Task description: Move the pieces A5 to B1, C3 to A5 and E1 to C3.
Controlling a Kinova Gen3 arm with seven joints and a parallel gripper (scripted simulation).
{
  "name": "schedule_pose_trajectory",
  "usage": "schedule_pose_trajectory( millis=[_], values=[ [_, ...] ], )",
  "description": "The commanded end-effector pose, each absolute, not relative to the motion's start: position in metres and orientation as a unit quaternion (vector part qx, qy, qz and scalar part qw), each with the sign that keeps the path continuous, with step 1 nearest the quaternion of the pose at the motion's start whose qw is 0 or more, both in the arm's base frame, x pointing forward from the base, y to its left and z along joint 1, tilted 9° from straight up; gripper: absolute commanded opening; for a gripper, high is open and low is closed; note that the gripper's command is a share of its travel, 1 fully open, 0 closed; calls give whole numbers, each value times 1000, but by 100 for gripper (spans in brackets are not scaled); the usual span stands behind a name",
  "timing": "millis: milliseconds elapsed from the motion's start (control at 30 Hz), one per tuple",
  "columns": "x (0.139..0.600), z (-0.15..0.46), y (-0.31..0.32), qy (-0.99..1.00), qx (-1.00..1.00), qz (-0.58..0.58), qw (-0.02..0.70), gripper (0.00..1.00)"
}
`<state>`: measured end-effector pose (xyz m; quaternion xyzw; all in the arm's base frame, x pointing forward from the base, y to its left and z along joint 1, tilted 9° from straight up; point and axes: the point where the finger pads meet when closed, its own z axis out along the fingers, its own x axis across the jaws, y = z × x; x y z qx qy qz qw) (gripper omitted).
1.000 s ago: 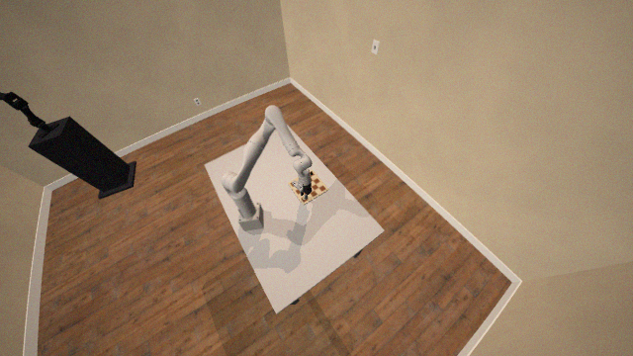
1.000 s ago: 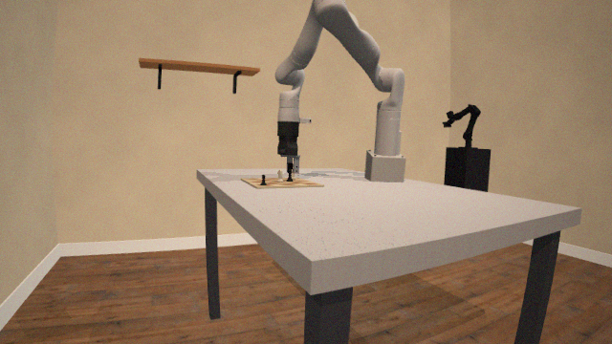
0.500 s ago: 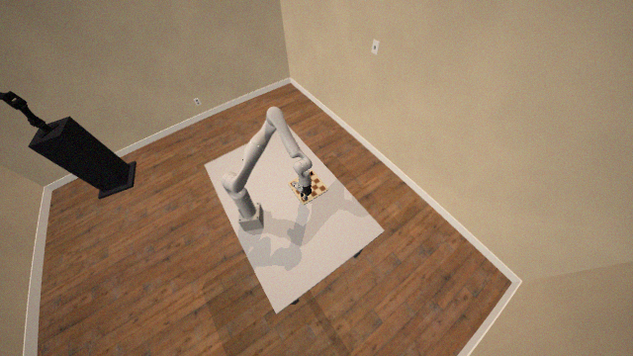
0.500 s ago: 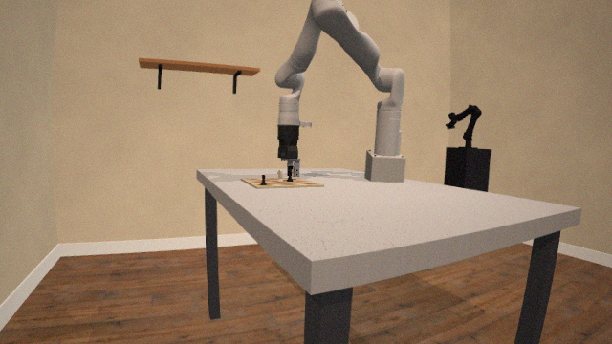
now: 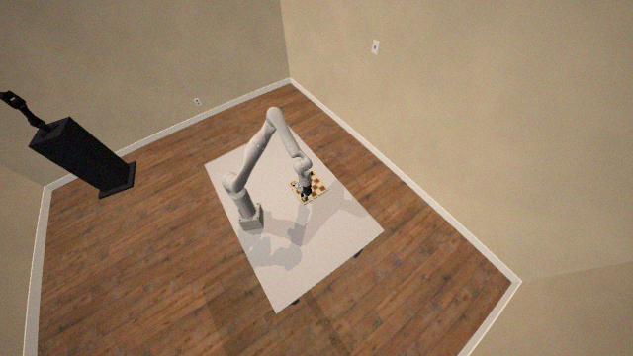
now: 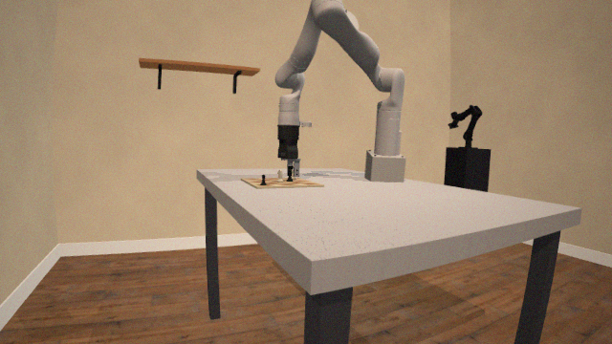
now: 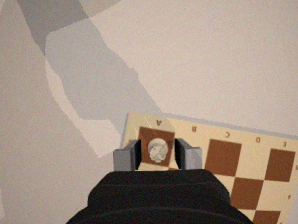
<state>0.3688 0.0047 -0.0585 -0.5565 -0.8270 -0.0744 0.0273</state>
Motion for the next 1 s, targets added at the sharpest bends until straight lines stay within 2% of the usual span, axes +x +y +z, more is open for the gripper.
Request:
schedule_pose_trajectory(
  millis=[0,533,567,967],
  values=[
    [369,-58,5,-827,-557,-75,27,73],
    [369,-58,5,-827,-557,-75,27,73],
    [369,-58,5,-827,-557,-75,27,0],
    [369,-58,5,-827,-557,-75,27,0]
  ],
)
